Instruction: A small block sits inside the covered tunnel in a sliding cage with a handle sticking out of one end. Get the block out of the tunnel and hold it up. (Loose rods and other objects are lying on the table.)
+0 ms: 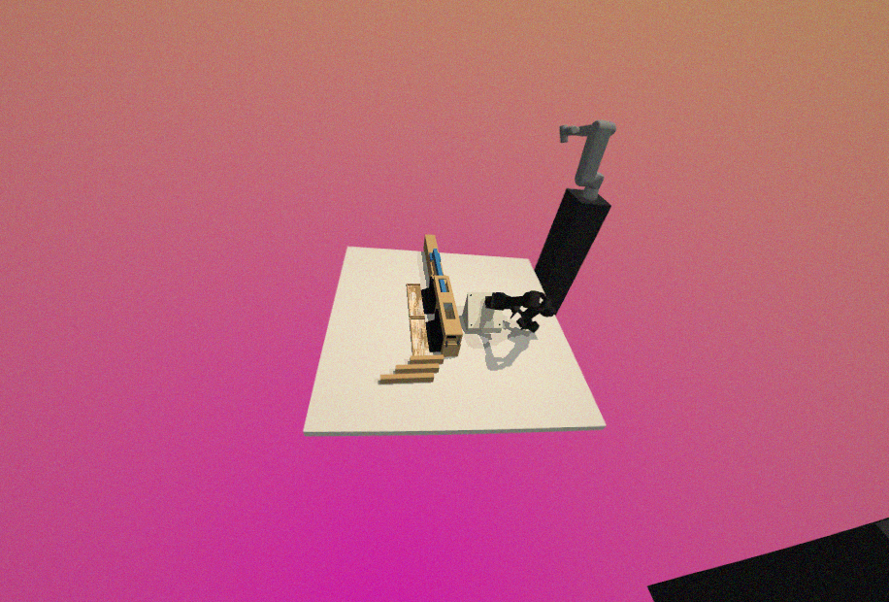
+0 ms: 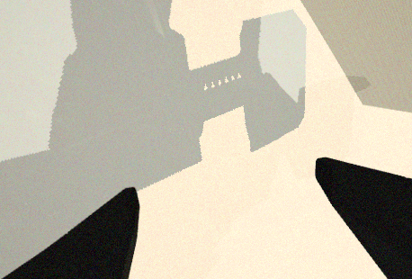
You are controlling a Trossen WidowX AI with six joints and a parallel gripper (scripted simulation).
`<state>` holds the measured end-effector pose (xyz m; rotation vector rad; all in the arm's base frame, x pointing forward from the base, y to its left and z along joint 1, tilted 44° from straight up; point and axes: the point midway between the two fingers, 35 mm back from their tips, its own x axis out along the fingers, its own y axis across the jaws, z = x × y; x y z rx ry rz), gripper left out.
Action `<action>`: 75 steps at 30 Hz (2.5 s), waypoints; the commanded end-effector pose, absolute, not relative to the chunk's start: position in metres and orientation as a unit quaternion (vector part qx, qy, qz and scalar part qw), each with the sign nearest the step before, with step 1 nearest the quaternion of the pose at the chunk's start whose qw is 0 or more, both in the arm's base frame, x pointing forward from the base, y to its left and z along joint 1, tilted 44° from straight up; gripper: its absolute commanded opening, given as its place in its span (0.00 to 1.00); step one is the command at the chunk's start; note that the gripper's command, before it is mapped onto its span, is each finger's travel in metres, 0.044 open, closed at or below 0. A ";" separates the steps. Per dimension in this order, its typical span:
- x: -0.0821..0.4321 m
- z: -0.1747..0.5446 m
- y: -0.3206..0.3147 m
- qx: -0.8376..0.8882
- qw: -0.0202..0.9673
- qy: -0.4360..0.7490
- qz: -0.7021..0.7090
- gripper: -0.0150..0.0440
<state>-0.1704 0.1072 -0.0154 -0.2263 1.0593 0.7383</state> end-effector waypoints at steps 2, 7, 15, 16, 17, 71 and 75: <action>-0.171 -0.015 0.107 -0.106 0.792 0.493 0.344 1.00; -0.181 -0.007 0.111 -0.127 0.780 0.492 0.365 1.00; -0.200 0.007 0.131 -0.170 0.745 0.504 0.402 1.00; -0.203 0.010 0.134 -0.173 0.740 0.509 0.406 1.00; -0.205 0.013 0.138 -0.175 0.734 0.513 0.409 1.00; 0.060 0.268 0.391 0.098 0.752 0.387 0.525 1.00; 0.126 0.268 0.376 0.123 0.780 0.384 0.478 1.00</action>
